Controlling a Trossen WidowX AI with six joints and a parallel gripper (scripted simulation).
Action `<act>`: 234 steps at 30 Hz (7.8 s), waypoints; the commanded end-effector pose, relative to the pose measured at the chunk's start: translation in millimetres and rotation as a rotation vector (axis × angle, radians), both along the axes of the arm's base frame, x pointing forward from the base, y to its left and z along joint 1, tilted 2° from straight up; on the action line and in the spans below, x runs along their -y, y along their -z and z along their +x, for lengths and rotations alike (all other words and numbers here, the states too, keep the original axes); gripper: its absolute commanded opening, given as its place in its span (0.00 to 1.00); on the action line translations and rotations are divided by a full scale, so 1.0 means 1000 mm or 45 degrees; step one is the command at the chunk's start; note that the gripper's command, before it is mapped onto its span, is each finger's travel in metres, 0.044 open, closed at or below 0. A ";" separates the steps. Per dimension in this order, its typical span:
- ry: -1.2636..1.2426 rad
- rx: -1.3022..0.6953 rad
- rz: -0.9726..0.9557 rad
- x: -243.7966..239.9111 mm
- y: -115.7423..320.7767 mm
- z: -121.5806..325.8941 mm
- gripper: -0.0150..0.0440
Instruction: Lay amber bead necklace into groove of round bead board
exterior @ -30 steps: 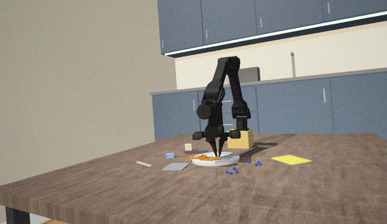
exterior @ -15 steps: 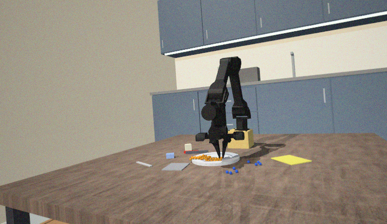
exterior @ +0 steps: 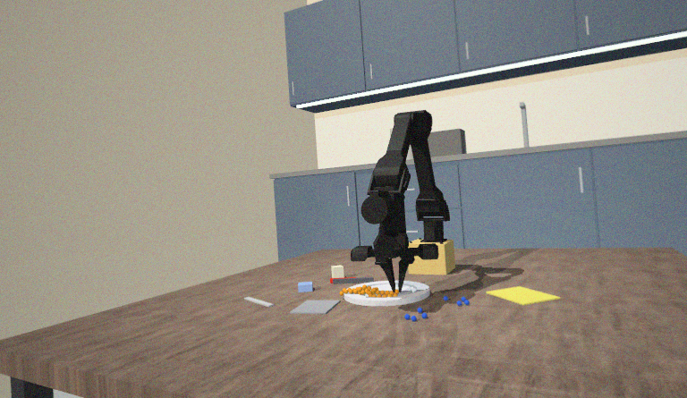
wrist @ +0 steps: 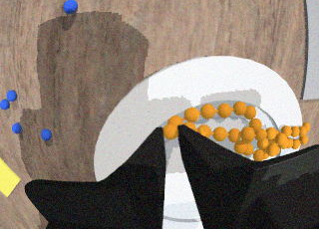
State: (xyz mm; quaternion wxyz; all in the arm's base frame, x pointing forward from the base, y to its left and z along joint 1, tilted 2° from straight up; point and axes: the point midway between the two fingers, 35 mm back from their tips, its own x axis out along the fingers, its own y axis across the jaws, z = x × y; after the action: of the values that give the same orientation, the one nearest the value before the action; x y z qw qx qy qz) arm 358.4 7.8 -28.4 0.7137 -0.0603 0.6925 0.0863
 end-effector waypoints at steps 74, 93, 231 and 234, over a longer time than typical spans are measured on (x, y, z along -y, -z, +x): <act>0.002 -0.011 0.002 -0.001 0.005 -0.001 0.25; 0.002 -0.011 0.002 -0.001 0.005 -0.001 0.25; 1.415 -0.042 0.027 0.127 -0.022 0.009 0.68; 1.416 -0.044 0.027 0.127 -0.020 0.009 0.68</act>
State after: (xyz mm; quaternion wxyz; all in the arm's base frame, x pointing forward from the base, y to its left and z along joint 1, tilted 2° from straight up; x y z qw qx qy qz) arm 366.4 -118.5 -7.6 0.6399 0.3228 0.6317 -0.2955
